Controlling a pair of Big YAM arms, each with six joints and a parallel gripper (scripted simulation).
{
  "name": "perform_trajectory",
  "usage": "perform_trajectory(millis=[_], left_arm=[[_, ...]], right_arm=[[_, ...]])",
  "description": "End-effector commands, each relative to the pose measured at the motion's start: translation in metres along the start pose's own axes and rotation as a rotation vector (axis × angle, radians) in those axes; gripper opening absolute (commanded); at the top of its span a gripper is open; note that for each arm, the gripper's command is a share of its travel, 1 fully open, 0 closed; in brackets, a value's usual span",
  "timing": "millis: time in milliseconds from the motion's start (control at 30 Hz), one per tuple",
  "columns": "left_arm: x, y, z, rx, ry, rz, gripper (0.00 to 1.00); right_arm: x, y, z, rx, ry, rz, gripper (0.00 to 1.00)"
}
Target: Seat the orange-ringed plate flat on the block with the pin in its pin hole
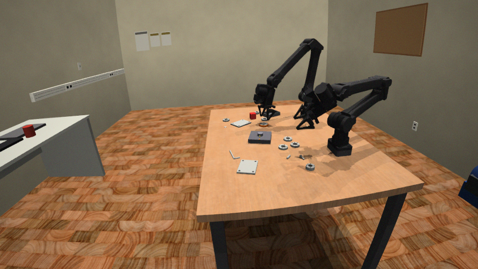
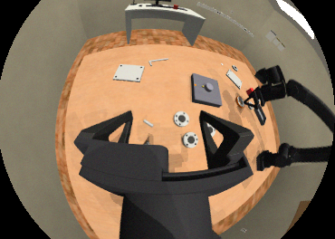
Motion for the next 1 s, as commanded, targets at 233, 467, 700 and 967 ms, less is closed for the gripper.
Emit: perform_trajectory(millis=[233,467,700,967], left_arm=[[-0.105,0.065,-0.057,-0.36,-0.437,0.392,1.0],[-0.151,0.07,-0.097,-0.527,-0.663,0.521,1.0],[-0.154,0.071,-0.1,-0.532,-0.691,0.503,1.0],[-0.154,0.07,-0.1,-0.532,-0.691,0.503,1.0]], right_arm=[[0.004,0.015,0.013,0.203,-0.015,-0.097,0.89],[0.004,0.013,0.021,0.251,-0.021,-0.086,0.89],[0.004,0.015,0.016,0.237,-0.019,-0.086,0.89],[0.004,0.016,0.022,0.24,-0.021,-0.086,0.89]])
Point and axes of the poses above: on each arm, the point where the finger pads meet when closed, its own z axis out along the fingers, its own x axis across the jaws, y = z × x, the point moved 1 cm from there along -z, back along the fingers, and after that the axes turned 14 degrees about z, right-handed, at the moved point
